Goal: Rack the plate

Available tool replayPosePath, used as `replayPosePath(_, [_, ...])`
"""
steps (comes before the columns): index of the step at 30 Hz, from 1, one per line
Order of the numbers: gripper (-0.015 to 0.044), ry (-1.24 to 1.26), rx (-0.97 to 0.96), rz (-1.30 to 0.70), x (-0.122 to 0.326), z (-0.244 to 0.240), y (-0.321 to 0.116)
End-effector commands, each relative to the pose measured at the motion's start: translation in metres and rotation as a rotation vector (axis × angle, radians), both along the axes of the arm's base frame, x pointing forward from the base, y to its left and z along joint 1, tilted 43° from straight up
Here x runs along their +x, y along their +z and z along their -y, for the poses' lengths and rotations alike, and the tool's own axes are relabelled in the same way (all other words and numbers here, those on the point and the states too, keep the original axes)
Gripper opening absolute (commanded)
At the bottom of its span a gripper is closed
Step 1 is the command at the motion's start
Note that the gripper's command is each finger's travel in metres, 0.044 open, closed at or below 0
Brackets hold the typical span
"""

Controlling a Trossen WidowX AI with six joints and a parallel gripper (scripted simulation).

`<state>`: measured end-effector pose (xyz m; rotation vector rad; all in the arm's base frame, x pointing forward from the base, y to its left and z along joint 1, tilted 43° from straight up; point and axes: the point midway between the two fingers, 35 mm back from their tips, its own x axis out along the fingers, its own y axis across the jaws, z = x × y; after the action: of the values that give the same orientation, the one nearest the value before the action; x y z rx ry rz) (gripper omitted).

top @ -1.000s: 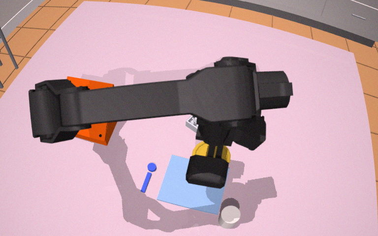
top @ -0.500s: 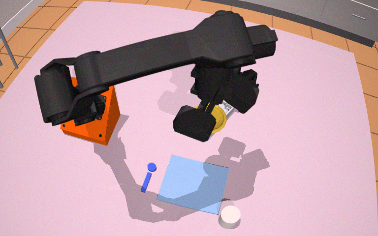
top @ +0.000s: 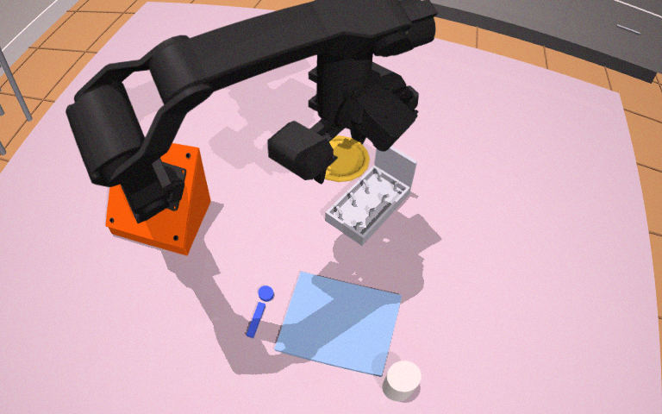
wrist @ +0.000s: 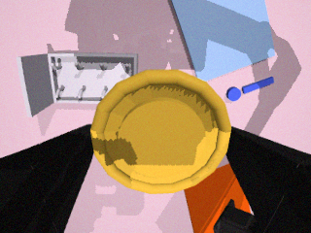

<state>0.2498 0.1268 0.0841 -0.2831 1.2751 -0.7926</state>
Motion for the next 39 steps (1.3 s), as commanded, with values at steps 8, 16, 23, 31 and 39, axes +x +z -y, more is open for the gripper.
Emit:
replayPosePath(8, [0.0,0.033,0.103,-0.182,-0.004,0.015,-0.023])
replayPosePath(16, [0.0,0.1,0.229,-0.328,-0.006,0.028,-0.04])
replayPosePath(23, [0.0,0.18,0.353,-0.427,-0.008,0.038,-0.053])
replayPosePath(31, [0.0,0.294,0.502,-0.503,-0.009,0.047,-0.066])
replayPosePath(39, [0.0,0.433,0.647,-0.539,-0.009,0.055,-0.077])
